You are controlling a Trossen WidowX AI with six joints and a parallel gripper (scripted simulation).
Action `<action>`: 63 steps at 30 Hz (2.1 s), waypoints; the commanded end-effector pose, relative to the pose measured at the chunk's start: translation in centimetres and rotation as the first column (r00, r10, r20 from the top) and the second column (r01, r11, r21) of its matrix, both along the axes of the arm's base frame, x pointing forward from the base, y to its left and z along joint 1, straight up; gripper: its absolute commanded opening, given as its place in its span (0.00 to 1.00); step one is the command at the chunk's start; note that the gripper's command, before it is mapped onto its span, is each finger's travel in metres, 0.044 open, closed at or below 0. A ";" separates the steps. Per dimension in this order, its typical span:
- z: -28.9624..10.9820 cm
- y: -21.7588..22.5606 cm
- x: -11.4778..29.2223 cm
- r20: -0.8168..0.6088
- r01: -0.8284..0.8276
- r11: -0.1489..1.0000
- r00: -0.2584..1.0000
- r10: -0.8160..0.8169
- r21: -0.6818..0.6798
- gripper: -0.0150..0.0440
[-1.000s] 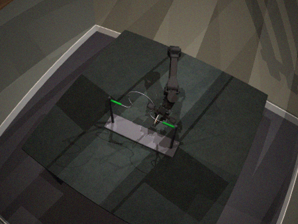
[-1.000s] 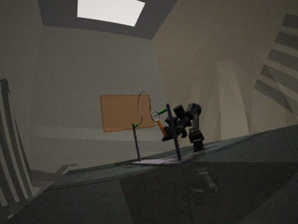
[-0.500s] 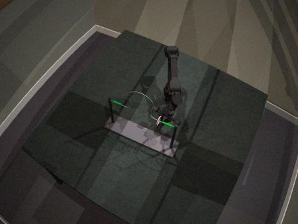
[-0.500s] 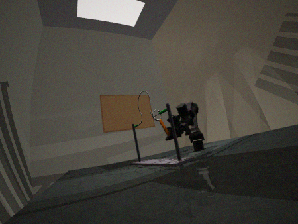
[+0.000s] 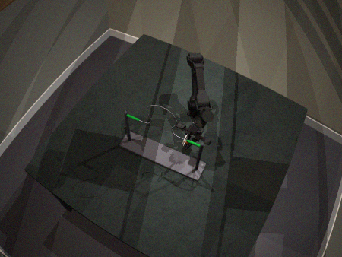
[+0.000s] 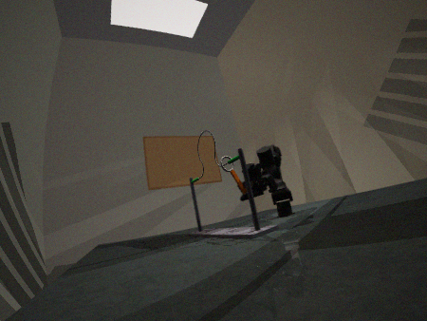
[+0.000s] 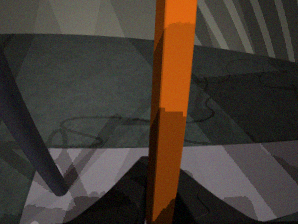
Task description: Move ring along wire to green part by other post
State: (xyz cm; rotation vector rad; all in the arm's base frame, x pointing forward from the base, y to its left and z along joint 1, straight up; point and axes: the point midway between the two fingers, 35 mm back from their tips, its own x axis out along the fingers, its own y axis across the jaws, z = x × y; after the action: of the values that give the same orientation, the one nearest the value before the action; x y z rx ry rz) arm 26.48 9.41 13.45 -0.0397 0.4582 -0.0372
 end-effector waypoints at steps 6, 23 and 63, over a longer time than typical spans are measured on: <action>0.2 1.0 0.0 0.006 0.006 1.000 1.000 -0.006 0.006 0.00; 0.2 2.7 -0.1 0.009 0.008 1.000 1.000 -0.008 0.006 0.00; -1.5 2.8 -0.1 0.009 0.003 1.000 1.000 -0.003 0.005 0.04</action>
State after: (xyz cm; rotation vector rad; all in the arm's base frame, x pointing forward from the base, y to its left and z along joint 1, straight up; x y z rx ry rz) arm 26.37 12.23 11.94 -0.0341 0.4494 -0.0397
